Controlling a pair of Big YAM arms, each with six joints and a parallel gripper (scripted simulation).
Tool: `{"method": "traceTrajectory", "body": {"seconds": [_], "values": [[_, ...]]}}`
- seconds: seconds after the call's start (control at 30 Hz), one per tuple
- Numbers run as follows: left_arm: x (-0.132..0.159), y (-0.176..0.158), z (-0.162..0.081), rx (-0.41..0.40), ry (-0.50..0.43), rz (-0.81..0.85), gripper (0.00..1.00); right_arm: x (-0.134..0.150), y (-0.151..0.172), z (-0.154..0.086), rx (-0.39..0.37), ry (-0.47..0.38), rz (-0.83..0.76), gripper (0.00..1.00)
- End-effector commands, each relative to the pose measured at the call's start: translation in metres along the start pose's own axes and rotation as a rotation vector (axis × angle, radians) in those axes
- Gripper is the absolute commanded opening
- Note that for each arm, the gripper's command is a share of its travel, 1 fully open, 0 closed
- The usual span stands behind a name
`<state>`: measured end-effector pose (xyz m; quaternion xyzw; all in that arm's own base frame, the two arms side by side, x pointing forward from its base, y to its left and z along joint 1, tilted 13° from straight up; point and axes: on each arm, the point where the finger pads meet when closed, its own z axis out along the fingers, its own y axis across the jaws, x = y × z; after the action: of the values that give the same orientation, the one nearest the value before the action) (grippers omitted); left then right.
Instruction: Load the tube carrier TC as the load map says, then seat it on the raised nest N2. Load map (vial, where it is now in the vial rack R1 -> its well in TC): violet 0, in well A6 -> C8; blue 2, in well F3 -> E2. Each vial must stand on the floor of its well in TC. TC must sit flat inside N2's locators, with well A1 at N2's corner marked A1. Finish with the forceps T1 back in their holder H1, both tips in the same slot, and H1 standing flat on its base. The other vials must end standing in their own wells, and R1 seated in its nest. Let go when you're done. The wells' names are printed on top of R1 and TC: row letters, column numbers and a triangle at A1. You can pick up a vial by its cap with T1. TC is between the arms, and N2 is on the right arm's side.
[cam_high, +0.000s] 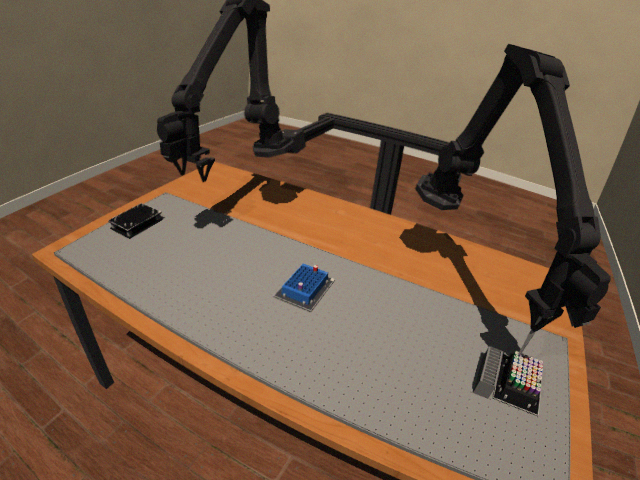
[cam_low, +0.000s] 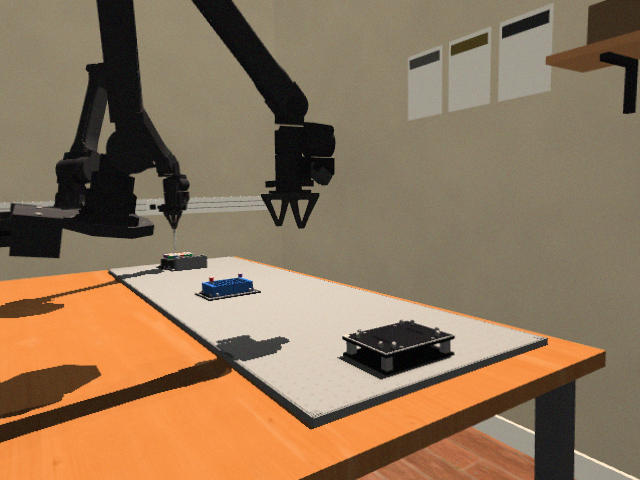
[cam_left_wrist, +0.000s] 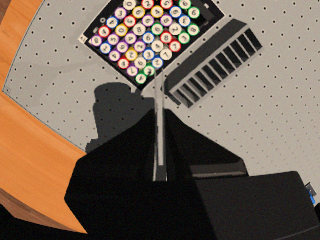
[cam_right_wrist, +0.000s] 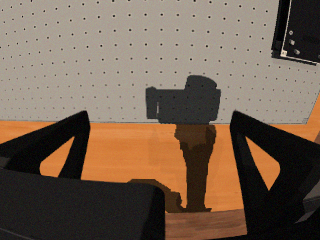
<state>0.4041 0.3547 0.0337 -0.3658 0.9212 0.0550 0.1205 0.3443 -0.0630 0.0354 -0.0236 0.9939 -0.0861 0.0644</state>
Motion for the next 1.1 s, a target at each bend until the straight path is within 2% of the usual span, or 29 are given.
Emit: {"method": "traceTrajectory", "body": {"seconds": [0.0,1.07], "values": [[0.0009,-0.0017,-0.0072,0.003,-0.003,0.012,0.07,-0.0332,-0.0101,-0.0191,0.015,-0.078,0.031,1.0],[0.0047,0.001,-0.0049,-0.006,0.012,0.01,0.07,-0.0332,-0.0101,-0.0191,0.015,-0.078,0.031,1.0]]}}
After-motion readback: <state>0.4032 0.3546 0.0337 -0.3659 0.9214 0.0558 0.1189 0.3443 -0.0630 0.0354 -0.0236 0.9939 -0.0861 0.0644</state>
